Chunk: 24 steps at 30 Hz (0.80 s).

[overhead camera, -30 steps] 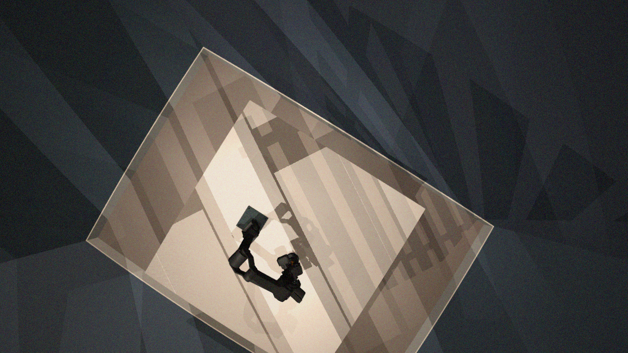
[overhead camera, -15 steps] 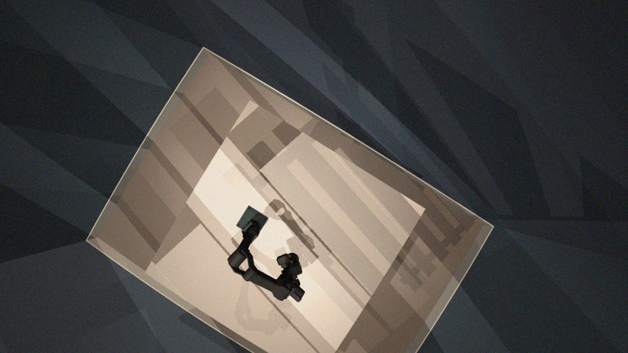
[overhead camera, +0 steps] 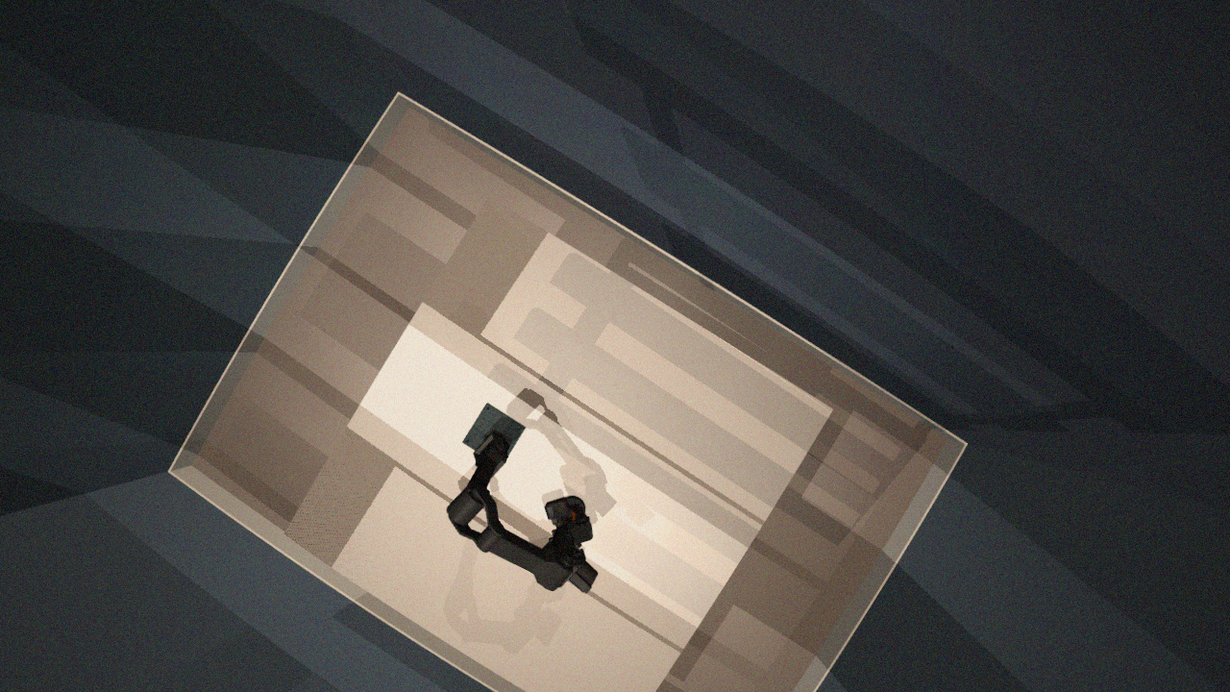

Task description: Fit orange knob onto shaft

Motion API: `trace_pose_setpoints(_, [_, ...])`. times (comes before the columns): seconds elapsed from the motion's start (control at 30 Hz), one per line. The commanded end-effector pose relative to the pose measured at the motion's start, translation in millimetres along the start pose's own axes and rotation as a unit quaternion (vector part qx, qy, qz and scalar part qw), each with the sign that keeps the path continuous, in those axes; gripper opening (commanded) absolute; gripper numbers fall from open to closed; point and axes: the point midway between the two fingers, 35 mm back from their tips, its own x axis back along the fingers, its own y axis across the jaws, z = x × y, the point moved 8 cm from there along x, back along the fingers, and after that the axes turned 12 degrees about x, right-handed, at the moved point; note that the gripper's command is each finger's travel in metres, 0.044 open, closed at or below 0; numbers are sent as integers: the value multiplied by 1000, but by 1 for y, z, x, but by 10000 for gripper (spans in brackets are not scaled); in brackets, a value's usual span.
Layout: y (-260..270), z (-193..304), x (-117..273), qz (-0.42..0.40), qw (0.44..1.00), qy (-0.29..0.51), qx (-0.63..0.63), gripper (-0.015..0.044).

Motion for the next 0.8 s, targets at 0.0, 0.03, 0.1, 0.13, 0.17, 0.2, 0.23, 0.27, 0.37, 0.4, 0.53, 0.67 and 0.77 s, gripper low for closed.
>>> trace_pose_setpoints(0.0, [-4, -2, 4, 4, 999, -2, -53, 0])
trace_pose_setpoints(0.03, [-5, -2, 4, 4, 999, -2, -53, 0])
trace_pose_setpoints(0.1, [-6, -2, 4, 4, 999, -2, -53, 0])
trace_pose_setpoints(0.13, [-6, -2, 3, 4, 999, -2, -53, 0])
trace_pose_setpoints(0.17, [-6, -2, 3, 4, 999, -2, -53, 0])
trace_pose_setpoints(0.2, [-6, -2, 3, 4, 999, -2, -53, 0])
trace_pose_setpoints(0.23, [-6, -2, 3, 4, 999, -2, -53, 0])
trace_pose_setpoints(0.27, [-6, -2, 3, 4, 999, -2, -53, 0])
trace_pose_setpoints(0.37, [-5, -2, 2, 4, 999, -2, -53, 0])
trace_pose_setpoints(0.4, [-5, -2, 2, 4, 999, -2, -53, 0])
trace_pose_setpoints(0.53, [-4, -1, 1, 4, 999, -2, -53, 0])
trace_pose_setpoints(0.67, [-3, -1, 0, 4, 999, -2, -53, 0])
trace_pose_setpoints(0.77, [-1, 0, 1, 4, 999, -2, -53, 0])
